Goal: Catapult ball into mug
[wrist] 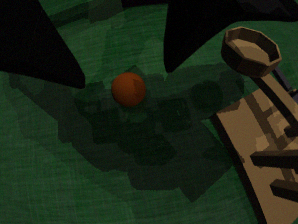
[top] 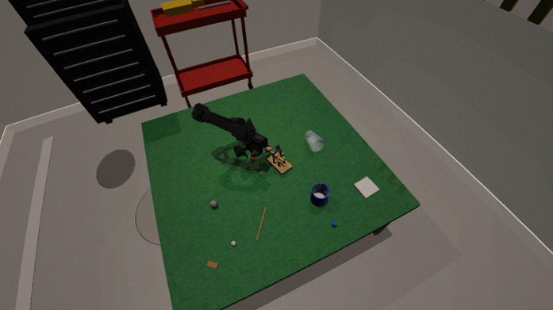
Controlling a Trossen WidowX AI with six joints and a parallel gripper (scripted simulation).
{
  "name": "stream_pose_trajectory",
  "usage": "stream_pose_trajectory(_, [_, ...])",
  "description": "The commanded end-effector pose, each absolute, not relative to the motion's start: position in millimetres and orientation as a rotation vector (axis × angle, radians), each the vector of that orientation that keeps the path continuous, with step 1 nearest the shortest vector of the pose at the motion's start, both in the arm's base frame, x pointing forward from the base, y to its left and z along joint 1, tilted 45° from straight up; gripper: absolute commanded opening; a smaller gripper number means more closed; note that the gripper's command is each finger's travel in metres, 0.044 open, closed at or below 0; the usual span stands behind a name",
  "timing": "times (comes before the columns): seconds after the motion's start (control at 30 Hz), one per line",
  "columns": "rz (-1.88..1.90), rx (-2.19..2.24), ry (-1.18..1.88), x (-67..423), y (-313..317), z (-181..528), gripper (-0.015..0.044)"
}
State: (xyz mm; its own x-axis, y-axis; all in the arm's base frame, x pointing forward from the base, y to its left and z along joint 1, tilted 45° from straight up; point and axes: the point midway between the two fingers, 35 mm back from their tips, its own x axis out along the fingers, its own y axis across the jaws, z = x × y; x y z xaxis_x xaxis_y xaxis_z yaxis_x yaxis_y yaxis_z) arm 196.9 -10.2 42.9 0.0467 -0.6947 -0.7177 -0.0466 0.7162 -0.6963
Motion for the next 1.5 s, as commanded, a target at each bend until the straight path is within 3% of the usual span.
stream_pose_trajectory(0.0, [-0.551,-0.659,1.463,196,-16,38,0.03])
stream_pose_trajectory(0.67, [-0.554,-0.661,1.462,198,-37,18,0.03])
stream_pose_trajectory(0.87, [-0.554,-0.661,1.462,198,-37,18,0.0142])
stream_pose_trajectory(1.1, [-0.554,-0.661,1.462,198,-37,18,0.0096])
stream_pose_trajectory(1.23, [-0.549,-0.659,1.462,199,-31,23,0.0])
stream_pose_trajectory(1.47, [-0.536,-0.651,1.465,201,-2,47,0.0])
